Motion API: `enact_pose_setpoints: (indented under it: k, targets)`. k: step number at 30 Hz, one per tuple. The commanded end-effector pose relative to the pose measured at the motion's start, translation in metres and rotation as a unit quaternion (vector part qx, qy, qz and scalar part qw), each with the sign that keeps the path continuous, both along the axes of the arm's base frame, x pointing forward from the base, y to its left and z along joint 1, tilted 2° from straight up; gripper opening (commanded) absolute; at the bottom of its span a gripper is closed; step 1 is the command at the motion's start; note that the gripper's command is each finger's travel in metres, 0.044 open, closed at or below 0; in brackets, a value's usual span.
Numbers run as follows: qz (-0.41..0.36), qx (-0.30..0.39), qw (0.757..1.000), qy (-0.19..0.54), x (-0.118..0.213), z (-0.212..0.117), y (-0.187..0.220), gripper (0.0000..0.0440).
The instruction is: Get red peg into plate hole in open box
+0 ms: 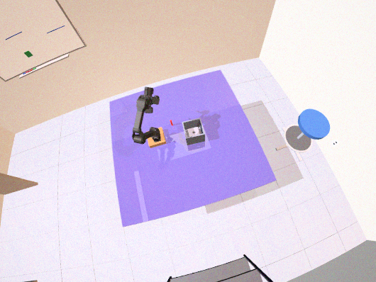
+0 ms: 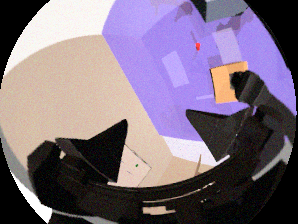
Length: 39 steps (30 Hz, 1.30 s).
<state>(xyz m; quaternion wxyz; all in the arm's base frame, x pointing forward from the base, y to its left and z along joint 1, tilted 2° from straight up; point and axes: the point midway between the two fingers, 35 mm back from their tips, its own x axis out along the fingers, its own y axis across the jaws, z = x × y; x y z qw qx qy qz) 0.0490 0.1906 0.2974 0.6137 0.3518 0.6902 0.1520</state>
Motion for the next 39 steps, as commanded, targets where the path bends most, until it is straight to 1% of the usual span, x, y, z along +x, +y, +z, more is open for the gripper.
enact_pose_setpoints:
  k: [1, 8, 14, 20, 29, 39]
  targets:
    - [-0.044, -0.033, 0.998, 0.022, 0.013, -0.015, 0.002, 0.044]
    - [-0.141, -0.091, 0.984, 0.066, 0.043, -0.044, 0.0, 0.044]
    - [-0.214, -0.138, 0.962, 0.101, 0.066, -0.07, -0.005, 0.044]
    - [-0.27, -0.178, 0.937, 0.131, 0.084, -0.095, -0.012, 0.044]
    - [-0.322, -0.23, 0.903, 0.168, 0.099, -0.131, -0.027, 0.044]
    - [-0.347, -0.282, 0.872, 0.198, 0.103, -0.172, -0.044, 0.044]
